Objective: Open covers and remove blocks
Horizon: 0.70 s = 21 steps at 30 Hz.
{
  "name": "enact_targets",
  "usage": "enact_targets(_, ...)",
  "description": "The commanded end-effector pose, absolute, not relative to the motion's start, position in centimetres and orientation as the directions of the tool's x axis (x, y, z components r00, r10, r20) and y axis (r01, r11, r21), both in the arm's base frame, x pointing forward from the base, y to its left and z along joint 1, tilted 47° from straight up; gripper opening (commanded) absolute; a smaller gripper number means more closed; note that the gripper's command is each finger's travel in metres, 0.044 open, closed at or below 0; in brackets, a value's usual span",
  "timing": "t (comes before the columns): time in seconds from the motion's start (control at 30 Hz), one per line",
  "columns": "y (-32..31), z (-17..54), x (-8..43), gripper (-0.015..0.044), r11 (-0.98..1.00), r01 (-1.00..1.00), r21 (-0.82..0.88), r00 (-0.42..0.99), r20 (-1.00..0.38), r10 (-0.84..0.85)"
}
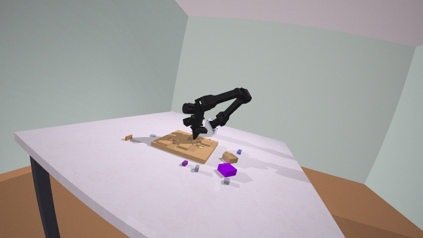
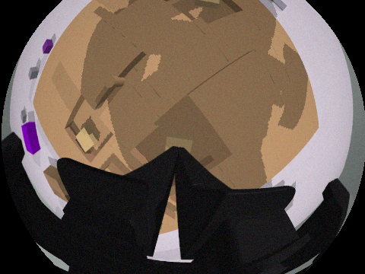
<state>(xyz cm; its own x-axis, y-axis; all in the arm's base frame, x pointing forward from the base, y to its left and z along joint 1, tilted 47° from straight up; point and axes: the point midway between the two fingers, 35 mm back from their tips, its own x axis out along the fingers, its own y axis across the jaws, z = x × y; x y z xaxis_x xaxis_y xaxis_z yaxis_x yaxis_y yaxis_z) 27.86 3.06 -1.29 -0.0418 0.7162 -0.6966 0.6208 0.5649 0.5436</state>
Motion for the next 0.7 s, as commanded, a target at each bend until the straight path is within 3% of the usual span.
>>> enact_targets(0.0, 3.49, -1.59, 27.73, 0.0000, 0.559, 0.626, 0.543, -0.043, -0.692, 0.720)
enact_targets(0.67, 4.30, -1.39, 27.47, 0.0000, 0.558, 0.628, 0.542, -0.043, -0.692, 0.721)
